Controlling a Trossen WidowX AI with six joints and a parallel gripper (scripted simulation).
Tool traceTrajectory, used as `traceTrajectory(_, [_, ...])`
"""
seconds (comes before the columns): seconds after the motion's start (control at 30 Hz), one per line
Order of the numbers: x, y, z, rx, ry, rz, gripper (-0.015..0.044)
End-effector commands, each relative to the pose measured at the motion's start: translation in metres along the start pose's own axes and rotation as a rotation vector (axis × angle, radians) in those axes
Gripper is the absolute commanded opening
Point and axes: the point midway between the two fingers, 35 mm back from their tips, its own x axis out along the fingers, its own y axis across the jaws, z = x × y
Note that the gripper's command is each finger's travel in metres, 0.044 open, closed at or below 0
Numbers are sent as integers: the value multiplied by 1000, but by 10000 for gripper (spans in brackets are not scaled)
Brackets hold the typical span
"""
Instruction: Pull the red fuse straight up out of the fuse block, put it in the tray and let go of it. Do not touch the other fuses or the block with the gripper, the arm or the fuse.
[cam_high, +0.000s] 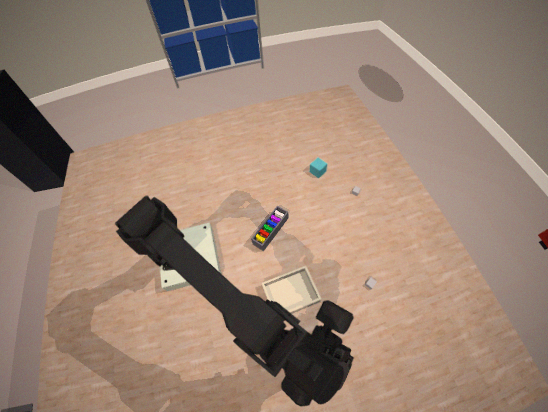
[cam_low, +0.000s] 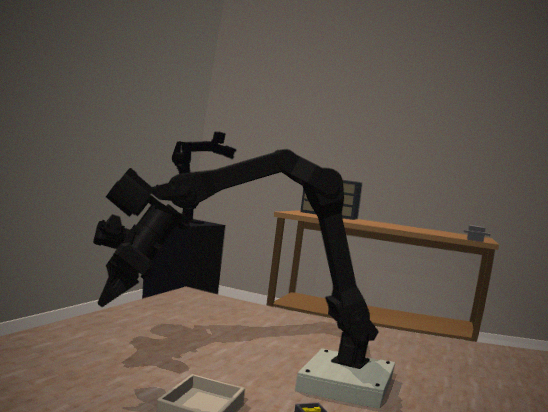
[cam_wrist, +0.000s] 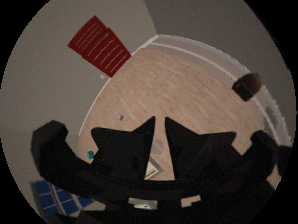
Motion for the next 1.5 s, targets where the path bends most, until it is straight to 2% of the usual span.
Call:
traceTrajectory(0.0, [11, 52, -41, 41, 123, 5, 73])
traceTrajectory(0.2, [14, 125, -120, 73, 314, -33, 73])
traceTrajectory(0.37, [-2, 169, -197, 68, 456, -113, 73])
traceTrajectory(0.67, [-54, 193, -320, -7, 589, -318, 73])
traceTrajectory(1.47, [-42, 187, -329, -9, 590, -322, 73])
